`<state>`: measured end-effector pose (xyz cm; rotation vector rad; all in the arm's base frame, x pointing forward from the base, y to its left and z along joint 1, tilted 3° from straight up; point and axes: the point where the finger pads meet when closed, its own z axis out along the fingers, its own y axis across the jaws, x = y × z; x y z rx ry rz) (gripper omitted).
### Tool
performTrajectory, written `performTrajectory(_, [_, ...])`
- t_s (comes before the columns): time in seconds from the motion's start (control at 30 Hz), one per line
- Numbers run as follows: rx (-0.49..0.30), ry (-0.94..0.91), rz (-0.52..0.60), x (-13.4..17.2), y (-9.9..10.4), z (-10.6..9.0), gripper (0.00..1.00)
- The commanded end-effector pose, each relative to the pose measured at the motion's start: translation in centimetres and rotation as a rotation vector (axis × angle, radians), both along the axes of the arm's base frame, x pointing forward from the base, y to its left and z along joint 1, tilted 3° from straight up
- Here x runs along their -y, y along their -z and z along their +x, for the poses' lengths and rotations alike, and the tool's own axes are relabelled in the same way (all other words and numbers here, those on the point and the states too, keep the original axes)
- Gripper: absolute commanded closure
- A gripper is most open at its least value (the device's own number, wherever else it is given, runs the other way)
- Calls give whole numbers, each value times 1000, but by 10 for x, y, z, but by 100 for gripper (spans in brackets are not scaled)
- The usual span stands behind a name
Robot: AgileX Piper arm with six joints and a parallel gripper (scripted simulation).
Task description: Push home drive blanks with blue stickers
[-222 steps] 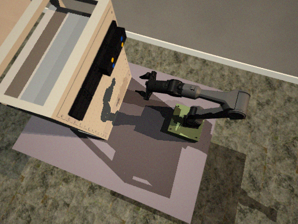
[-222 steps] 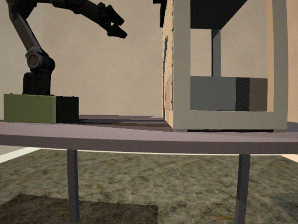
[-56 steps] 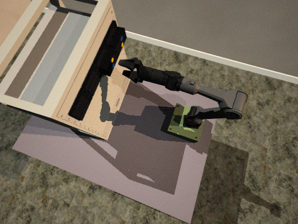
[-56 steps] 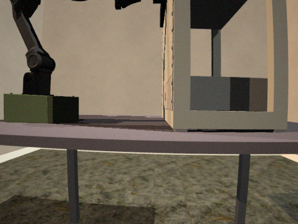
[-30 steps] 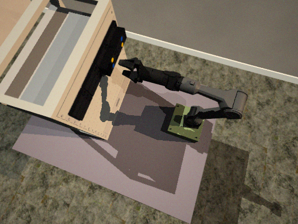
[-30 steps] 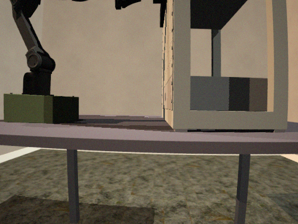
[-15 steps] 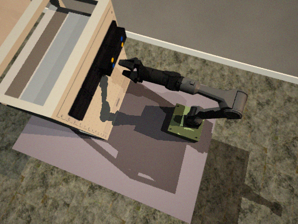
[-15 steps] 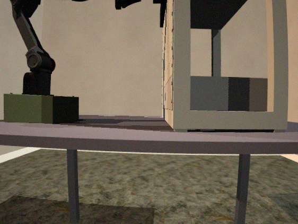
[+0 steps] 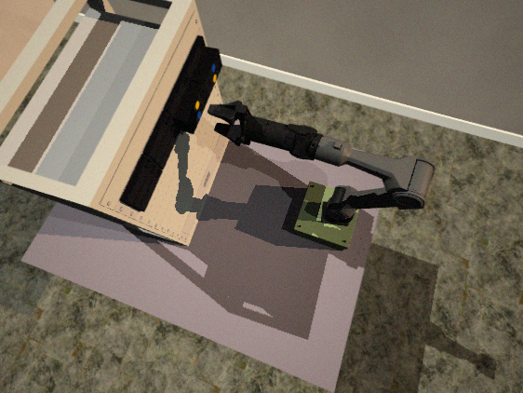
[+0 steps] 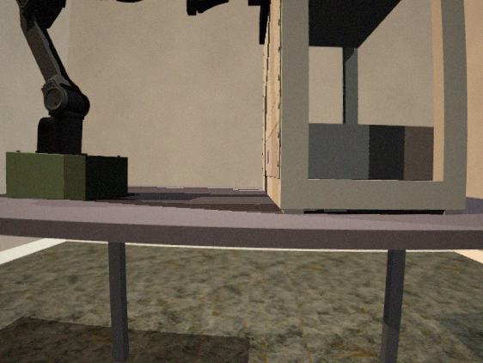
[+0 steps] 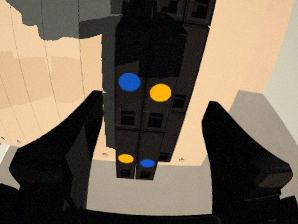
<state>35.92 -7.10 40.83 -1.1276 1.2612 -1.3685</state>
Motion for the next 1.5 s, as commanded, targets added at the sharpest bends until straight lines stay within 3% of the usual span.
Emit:
performTrajectory(0.0, [-1, 1, 0, 0, 0, 1, 0])
performTrajectory(0.7, [-1, 1, 0, 19, 0, -2, 0])
performTrajectory(1.13, [-1, 1, 0, 100, -1, -13, 0])
performTrajectory(1.47, [-1, 1, 0, 114, -2, -15, 0])
